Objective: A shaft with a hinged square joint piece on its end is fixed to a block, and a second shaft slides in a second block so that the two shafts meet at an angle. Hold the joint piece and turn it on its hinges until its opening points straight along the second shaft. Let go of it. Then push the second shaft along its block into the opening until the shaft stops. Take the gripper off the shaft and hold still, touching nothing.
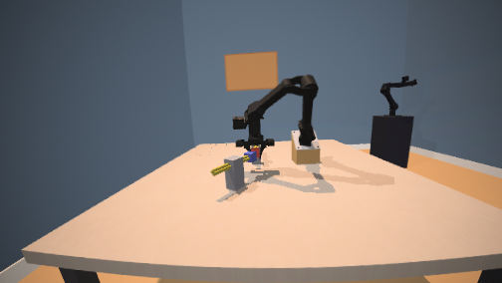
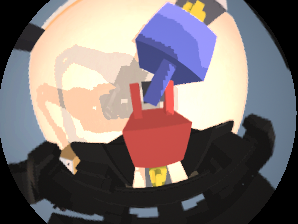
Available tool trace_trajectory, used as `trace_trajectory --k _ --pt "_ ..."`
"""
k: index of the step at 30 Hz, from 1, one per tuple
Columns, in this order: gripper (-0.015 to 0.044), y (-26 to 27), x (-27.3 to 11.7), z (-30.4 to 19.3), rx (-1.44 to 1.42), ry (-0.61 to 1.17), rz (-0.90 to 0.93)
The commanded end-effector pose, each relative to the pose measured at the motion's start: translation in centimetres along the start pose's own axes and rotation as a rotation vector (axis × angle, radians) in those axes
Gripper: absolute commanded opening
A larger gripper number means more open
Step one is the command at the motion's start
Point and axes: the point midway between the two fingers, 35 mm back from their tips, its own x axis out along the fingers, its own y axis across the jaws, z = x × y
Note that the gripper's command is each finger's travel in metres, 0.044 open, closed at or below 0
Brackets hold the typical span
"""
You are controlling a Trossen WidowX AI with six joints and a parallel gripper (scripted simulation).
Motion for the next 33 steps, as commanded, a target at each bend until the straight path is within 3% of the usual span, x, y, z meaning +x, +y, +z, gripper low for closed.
trace_trajectory --k 1,8,13,16,27,33 --pt "0.0 0.0 0.0 0.0 0.001 0.0 0.0" --pt "0.0 0.0 0.0 0.0 0.001 0.0 0.0" --pt "0.0131 0.0 0.0 0.0 0.001 0.0 0.0" --pt "0.0147 0.0 0.0 0.0 0.001 0.0 0.0" --pt "0.0436 0.0 0.0 0.0 0.001 0.0 0.0" --pt "0.044 0.0 0.0 0.0 0.001 0.0 0.0"
